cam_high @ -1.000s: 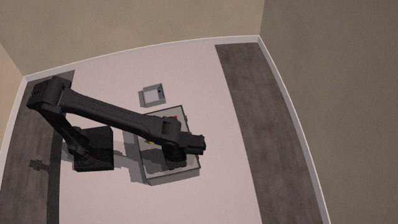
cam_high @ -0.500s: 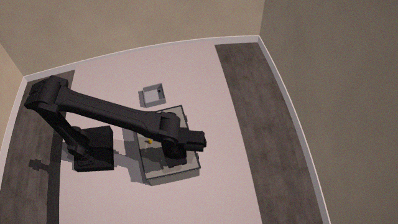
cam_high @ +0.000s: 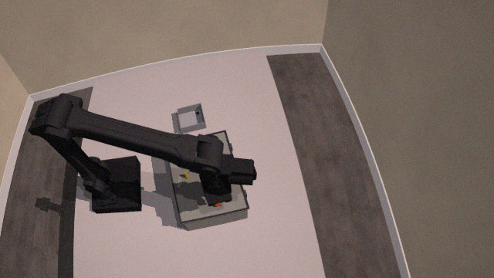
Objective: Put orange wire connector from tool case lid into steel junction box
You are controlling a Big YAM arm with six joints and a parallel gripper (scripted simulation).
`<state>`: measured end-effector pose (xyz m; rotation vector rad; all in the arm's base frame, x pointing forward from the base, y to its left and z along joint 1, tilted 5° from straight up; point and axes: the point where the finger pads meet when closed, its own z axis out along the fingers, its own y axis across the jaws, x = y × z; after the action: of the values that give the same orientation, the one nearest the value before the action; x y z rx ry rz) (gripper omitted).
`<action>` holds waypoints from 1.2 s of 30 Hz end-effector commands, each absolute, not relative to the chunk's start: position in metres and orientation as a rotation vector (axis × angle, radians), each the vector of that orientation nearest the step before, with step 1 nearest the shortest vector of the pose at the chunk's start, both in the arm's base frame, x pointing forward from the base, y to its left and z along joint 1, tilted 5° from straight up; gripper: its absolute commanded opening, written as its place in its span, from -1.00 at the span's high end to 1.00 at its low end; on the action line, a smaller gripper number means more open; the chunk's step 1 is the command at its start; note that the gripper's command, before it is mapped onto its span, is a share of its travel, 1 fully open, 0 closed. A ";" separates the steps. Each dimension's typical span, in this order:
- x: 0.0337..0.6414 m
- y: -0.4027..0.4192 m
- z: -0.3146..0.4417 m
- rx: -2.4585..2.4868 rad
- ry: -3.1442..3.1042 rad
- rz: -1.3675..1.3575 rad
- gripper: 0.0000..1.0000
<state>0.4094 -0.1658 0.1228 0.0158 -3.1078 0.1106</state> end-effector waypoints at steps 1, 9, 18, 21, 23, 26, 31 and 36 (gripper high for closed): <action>0.436 -0.168 0.165 0.021 -3.189 0.160 0.89; 0.436 -0.168 0.168 0.020 -3.186 0.159 0.89; 0.436 -0.168 0.163 0.000 -3.181 0.154 0.51; 0.428 -0.166 0.155 -0.130 -3.183 0.153 0.51; 0.422 -0.165 0.148 -0.209 -3.176 0.149 0.51; 0.419 -0.164 0.145 -0.225 -3.173 0.148 0.51; 0.415 -0.163 0.141 -0.231 -3.165 0.145 0.51; 0.413 -0.164 0.127 -0.233 -3.154 0.140 0.51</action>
<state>0.4145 -0.1668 0.1337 -0.2198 -3.1442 0.1315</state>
